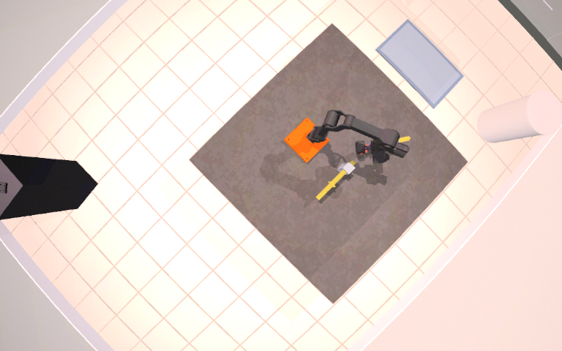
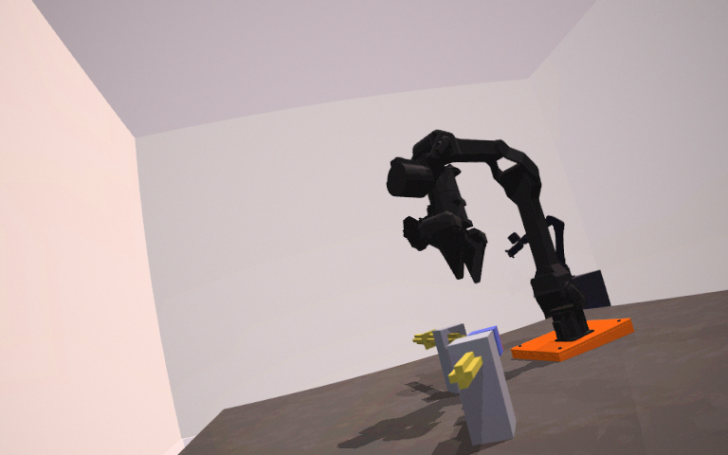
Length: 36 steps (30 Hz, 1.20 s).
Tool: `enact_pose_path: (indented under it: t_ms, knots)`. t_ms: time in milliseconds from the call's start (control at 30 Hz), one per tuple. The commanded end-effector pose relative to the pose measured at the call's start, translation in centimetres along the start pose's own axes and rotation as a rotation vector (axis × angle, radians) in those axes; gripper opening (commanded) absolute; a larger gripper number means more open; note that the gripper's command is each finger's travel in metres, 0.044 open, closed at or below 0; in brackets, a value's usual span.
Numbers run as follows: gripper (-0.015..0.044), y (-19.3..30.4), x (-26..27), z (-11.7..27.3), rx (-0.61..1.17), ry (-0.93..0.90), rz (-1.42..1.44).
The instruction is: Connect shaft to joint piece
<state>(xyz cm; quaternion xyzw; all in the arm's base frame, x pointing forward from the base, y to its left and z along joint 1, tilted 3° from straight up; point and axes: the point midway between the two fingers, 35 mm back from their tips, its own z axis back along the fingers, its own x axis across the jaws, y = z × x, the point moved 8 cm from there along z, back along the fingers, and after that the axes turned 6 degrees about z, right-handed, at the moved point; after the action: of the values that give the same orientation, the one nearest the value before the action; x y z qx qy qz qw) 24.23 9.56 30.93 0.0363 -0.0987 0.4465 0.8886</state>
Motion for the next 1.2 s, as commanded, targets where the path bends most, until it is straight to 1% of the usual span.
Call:
enact_pose_path:
  t_ms: [0, 133, 333, 833, 1033, 1167]
  knots:
    - [0.044, 0.1, 0.2, 1.1, -0.003, 0.019, 0.13]
    - [0.044, 0.4, 0.2, 2.1, -0.004, 0.03, 0.242]
    - [0.044, 0.4, 0.2, 2.1, -0.004, 0.032, 0.252]
    - [0.044, -0.6, -3.8, -1.2, 0.026, 0.143, 0.688]
    - [0.044, -0.6, -3.8, -1.3, 0.027, 0.143, 0.688]
    - [0.044, -0.7, -3.9, -1.4, 0.019, 0.137, 0.585]
